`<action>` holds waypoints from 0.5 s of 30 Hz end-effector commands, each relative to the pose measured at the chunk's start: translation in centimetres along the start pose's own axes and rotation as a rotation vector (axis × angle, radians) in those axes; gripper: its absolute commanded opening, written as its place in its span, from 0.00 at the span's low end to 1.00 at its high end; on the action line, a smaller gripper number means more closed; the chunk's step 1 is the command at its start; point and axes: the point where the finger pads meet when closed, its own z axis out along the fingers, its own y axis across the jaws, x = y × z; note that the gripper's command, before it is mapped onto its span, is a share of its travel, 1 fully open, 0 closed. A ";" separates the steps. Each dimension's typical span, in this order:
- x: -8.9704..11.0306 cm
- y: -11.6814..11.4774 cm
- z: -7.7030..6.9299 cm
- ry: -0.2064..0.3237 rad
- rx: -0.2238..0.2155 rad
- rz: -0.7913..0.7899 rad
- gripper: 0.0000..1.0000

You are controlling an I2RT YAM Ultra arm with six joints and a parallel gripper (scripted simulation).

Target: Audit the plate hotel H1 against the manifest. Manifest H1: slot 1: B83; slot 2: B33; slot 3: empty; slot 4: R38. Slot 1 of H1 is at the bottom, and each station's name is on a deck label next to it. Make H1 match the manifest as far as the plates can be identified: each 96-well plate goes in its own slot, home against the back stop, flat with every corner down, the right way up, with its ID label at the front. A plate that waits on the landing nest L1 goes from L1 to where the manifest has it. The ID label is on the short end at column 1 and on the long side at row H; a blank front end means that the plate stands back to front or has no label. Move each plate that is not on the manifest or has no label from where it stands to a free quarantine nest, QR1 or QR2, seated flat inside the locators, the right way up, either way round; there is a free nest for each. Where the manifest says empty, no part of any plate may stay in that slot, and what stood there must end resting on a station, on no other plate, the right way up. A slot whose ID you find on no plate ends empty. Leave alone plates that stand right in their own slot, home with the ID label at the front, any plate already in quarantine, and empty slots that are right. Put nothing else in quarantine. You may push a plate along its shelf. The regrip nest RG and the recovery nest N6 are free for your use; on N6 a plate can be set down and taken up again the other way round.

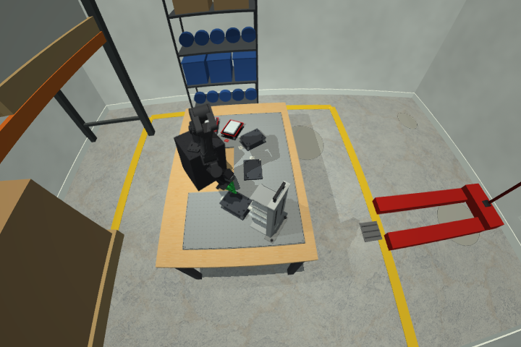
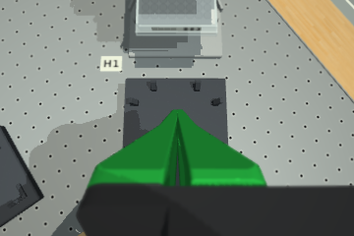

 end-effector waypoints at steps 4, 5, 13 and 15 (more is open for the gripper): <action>-1.3 -0.4 -0.9 -0.012 -0.001 0.001 0.00; -0.7 0.0 -0.7 -0.001 -0.006 0.002 0.00; -0.7 0.0 -0.7 -0.001 -0.006 0.002 0.00; -0.7 0.0 -0.7 -0.001 -0.006 0.002 0.00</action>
